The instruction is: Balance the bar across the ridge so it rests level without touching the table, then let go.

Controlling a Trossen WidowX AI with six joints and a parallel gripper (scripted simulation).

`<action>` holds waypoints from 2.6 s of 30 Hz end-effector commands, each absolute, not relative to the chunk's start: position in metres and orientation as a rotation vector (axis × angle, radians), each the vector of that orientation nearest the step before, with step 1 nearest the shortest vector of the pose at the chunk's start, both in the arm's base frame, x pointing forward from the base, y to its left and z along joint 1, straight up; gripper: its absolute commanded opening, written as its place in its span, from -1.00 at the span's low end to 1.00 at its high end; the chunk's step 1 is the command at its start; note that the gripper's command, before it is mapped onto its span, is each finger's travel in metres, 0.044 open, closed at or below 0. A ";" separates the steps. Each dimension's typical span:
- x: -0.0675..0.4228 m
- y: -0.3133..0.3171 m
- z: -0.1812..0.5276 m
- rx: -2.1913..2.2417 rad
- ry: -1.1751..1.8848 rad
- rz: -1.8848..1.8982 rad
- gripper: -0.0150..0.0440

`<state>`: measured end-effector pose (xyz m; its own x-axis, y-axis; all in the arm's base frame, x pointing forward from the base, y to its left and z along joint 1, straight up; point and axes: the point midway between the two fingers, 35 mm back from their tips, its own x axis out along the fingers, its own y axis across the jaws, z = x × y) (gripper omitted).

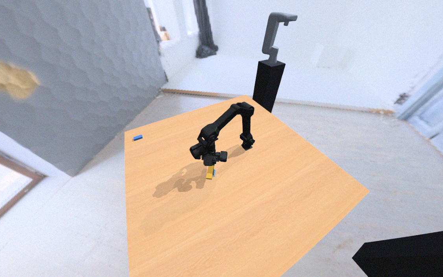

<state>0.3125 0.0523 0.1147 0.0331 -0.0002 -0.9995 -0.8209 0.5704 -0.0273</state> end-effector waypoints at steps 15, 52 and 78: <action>0.313 0.053 0.112 -0.758 1.405 0.742 -0.49; 0.313 0.053 0.109 -0.758 1.405 0.742 -0.49; 0.312 0.053 0.107 -0.758 1.405 0.742 -0.49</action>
